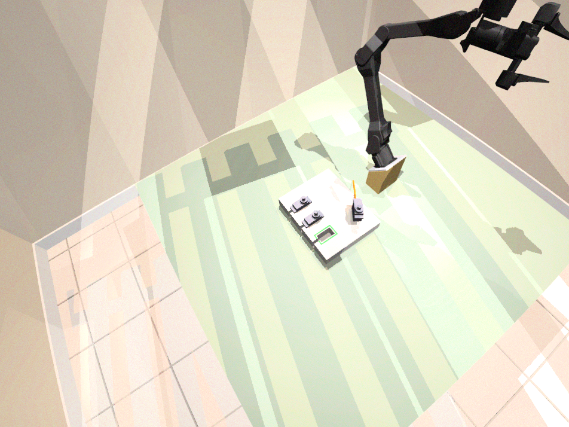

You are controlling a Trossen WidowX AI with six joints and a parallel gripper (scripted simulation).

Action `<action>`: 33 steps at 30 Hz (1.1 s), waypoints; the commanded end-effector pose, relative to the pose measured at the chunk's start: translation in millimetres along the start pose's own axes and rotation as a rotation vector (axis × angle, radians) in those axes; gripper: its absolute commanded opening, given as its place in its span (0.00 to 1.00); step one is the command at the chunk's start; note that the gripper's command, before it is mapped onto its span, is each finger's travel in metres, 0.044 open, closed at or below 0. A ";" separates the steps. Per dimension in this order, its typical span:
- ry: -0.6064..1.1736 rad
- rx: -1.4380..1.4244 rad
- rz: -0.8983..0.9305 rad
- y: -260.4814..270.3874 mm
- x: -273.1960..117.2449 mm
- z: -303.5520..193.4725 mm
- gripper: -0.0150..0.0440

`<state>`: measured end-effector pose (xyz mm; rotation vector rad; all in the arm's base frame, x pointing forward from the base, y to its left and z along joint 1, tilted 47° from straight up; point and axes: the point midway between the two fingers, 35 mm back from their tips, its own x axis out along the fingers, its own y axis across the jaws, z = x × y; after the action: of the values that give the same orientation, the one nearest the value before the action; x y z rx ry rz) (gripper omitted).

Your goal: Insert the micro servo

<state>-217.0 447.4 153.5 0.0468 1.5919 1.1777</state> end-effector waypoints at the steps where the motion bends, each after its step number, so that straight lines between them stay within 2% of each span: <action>1: -0.072 -0.015 -0.141 -49.4 4.3 40.5 1.00; 17: -0.151 -0.054 -0.619 -216.3 -33.0 132.8 1.00; 33: 0.058 -0.044 -1.056 -369.3 -115.6 146.5 1.00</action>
<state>110.7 321.0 4.8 -0.6674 1.2972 0.4459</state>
